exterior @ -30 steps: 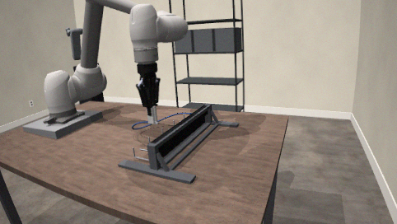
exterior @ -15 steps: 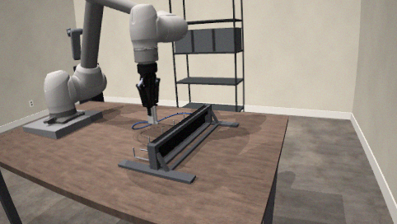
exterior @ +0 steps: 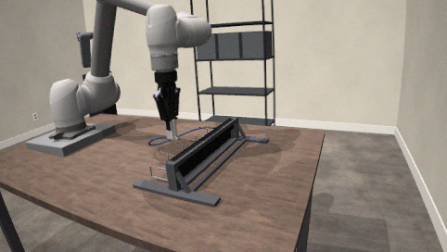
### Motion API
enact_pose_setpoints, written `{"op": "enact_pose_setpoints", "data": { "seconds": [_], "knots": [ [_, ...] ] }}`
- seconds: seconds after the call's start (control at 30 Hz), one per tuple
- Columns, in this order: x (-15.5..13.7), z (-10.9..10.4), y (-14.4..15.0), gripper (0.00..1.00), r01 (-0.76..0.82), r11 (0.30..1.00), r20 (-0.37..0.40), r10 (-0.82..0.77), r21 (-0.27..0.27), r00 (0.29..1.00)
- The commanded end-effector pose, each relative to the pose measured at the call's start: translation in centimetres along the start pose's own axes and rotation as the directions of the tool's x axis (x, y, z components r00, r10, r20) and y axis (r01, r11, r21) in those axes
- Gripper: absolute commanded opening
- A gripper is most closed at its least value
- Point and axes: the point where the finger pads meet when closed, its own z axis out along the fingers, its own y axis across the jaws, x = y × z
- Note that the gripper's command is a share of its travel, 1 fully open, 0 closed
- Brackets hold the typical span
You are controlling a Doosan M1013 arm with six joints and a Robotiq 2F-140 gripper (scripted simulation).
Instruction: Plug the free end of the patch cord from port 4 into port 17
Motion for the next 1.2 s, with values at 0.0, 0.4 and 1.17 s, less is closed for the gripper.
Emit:
{"op": "enact_pose_setpoints", "data": {
  "seconds": [0.0,0.4,1.17],
  "knots": [
    [0.0,0.3,0.4,0.0,0.007,1.0,-0.005,-0.007,-0.003,1.0],
    [0.0,0.3,0.4,0.0,0.007,1.0,-0.005,-0.007,-0.003,1.0],
    [-1.0,1.4,0.4,0.0,0.005,1.0,-0.004,-0.005,-0.003,1.0]
  ]
}}
